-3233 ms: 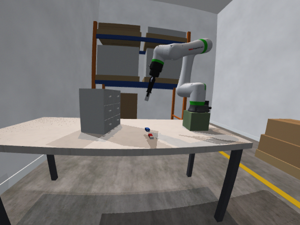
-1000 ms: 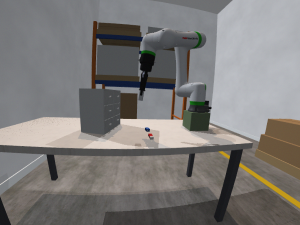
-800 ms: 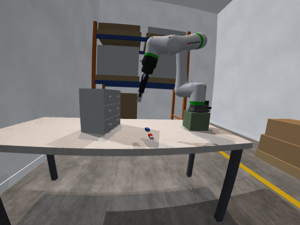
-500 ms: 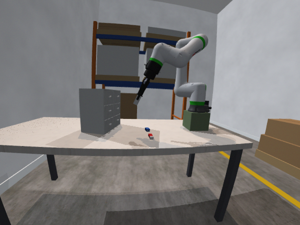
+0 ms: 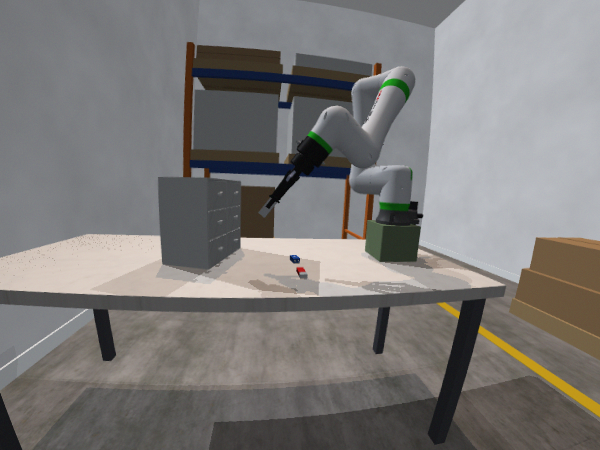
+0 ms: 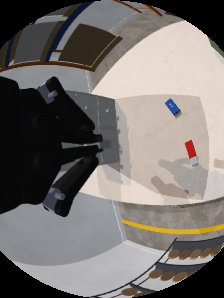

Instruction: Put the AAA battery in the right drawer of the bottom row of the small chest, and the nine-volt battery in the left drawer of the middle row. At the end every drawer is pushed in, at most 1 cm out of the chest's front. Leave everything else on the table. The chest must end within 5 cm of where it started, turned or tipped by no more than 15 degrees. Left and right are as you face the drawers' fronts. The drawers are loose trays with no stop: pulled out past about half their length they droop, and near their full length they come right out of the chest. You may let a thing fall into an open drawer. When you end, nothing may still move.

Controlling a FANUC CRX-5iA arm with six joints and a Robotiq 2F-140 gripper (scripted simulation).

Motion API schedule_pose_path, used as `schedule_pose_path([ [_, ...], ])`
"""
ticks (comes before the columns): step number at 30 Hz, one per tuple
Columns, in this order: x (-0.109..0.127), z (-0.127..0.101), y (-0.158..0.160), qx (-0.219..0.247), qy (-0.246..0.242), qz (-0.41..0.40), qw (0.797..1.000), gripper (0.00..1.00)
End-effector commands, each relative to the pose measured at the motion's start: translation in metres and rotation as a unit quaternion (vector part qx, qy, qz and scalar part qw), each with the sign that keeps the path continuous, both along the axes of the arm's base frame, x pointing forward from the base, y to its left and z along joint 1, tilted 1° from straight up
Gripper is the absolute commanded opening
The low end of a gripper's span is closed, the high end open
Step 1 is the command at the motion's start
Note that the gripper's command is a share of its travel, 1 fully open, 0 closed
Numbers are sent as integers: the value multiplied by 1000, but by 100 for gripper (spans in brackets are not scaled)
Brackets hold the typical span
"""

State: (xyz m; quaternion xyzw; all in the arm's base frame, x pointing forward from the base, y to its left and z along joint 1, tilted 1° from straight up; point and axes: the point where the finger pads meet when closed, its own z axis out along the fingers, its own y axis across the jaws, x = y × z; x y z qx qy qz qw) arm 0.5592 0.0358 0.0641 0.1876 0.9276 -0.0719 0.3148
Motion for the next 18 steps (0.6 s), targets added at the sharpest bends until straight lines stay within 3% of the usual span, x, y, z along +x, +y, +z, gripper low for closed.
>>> schedule_pose_path([
  [1,9,-3,-9,-35,-98,-10,995,0],
  [18,26,-20,-17,-77,-194,-9,978,0],
])
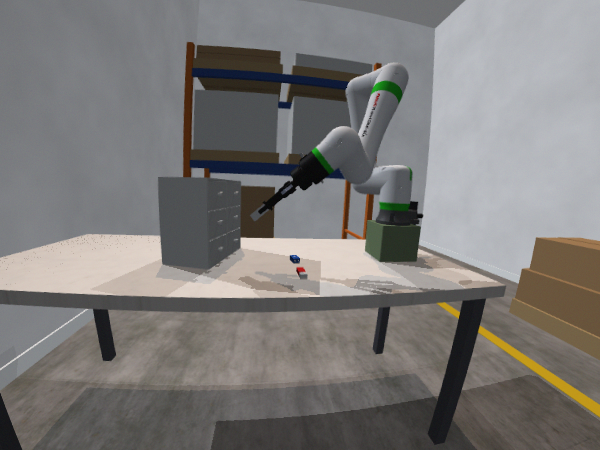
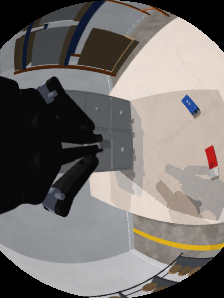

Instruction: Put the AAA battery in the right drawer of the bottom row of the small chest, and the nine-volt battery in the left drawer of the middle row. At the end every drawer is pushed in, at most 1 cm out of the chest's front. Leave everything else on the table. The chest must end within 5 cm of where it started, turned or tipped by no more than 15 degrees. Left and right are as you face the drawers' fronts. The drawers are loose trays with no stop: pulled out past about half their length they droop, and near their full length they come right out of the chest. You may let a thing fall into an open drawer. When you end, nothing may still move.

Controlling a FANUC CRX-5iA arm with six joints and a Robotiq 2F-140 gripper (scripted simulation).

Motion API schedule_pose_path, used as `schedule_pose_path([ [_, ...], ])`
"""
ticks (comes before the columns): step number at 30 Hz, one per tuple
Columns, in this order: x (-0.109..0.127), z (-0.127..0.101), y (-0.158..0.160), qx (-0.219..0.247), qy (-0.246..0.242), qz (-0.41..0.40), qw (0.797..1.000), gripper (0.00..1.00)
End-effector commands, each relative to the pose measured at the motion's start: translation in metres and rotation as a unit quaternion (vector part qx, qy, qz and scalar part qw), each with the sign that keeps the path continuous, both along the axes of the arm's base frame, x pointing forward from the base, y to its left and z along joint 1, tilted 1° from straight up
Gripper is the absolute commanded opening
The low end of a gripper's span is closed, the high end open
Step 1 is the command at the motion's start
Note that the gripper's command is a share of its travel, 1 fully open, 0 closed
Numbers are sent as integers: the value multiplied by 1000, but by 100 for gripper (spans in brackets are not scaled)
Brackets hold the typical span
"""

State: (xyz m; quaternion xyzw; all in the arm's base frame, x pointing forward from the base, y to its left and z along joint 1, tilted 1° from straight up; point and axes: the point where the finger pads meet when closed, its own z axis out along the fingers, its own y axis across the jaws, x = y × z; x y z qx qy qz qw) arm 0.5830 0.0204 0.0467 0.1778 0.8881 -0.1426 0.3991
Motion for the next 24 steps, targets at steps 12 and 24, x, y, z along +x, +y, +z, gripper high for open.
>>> schedule_pose_path([
  [12,12,-12,-6,-23,-137,15,990,0],
  [24,14,-15,-6,-33,-136,15,990,0],
])
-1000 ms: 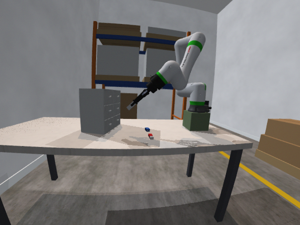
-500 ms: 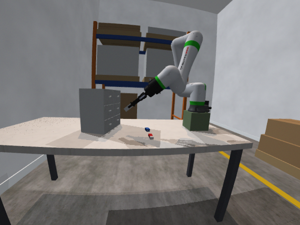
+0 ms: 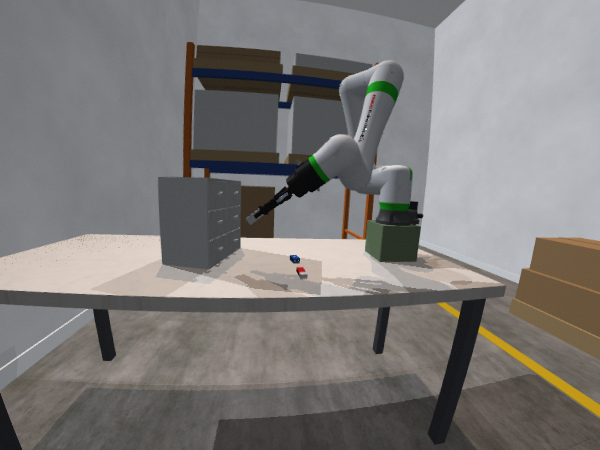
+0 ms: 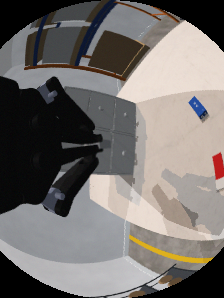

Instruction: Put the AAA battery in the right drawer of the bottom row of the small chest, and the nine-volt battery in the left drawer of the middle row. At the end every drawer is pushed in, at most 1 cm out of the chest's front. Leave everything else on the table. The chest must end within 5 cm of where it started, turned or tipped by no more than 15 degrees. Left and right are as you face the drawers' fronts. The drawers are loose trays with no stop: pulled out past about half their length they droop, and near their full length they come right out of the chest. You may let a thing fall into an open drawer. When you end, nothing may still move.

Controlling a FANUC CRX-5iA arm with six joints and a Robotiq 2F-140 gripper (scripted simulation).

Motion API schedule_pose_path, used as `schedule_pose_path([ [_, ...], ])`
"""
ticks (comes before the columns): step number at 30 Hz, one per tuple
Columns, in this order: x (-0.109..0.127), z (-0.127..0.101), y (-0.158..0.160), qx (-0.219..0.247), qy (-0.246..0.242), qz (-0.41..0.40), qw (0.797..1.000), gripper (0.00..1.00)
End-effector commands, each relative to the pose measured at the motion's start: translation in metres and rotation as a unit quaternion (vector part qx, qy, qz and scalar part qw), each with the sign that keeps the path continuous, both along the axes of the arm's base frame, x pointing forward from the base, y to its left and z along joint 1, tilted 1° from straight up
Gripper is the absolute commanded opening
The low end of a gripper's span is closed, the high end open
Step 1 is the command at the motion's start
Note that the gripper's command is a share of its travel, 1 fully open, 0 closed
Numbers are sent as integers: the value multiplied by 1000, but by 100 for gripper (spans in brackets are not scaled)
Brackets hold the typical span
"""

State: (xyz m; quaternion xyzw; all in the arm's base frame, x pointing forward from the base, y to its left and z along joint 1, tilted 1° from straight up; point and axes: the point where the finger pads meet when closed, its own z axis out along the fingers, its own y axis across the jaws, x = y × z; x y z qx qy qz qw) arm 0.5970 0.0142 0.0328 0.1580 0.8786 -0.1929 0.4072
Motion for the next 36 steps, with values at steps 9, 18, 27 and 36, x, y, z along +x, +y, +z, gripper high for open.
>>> schedule_pose_path([
  [9,0,-1,0,21,-135,25,990,20],
  [18,0,-1,0,20,-135,25,990,20],
  [27,0,-1,0,20,-135,25,990,20],
  [36,10,-4,-5,20,-135,25,990,20],
])
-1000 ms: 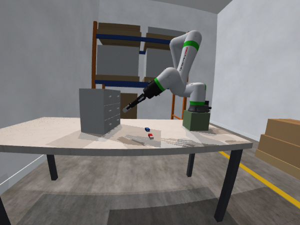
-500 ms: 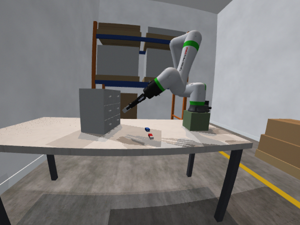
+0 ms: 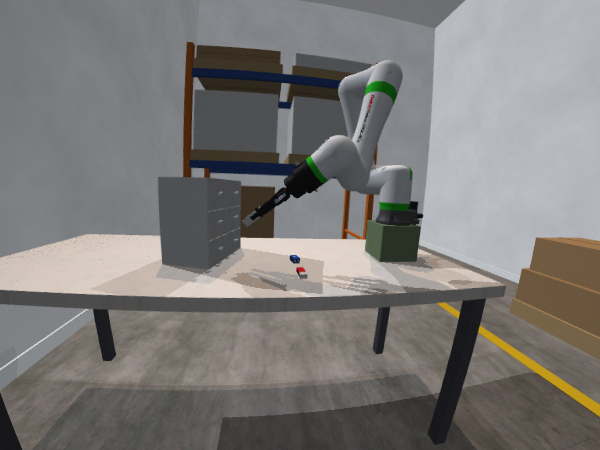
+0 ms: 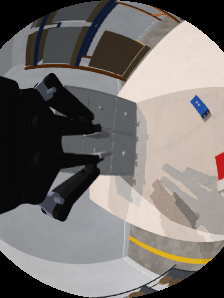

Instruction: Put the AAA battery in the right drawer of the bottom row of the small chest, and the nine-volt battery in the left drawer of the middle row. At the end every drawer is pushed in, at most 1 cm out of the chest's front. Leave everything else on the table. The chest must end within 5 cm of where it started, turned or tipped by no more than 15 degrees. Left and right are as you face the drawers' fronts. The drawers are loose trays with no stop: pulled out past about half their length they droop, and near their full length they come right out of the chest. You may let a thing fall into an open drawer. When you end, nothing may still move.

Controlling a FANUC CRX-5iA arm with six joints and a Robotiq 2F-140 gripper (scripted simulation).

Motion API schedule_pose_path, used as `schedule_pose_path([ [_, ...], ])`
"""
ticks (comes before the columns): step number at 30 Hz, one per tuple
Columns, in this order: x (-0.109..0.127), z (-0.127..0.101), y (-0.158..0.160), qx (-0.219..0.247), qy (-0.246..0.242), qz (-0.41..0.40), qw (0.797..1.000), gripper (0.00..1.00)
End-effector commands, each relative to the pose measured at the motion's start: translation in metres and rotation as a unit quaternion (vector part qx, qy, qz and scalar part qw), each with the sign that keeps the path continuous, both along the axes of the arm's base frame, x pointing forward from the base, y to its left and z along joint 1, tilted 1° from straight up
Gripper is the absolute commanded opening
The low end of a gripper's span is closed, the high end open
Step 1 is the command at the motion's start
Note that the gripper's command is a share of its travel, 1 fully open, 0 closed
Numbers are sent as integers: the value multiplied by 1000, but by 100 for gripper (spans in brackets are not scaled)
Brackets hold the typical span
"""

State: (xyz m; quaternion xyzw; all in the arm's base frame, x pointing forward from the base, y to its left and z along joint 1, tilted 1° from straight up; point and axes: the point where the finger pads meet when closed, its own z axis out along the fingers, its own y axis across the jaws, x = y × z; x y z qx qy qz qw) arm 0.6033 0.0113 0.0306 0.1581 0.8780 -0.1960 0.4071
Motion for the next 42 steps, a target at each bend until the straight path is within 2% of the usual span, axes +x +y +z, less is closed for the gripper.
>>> schedule_pose_path([
  [1,6,-3,-3,23,-135,26,990,20],
  [20,50,-17,-23,21,-132,24,991,20],
  [42,53,-18,-24,21,-132,23,991,20],
])
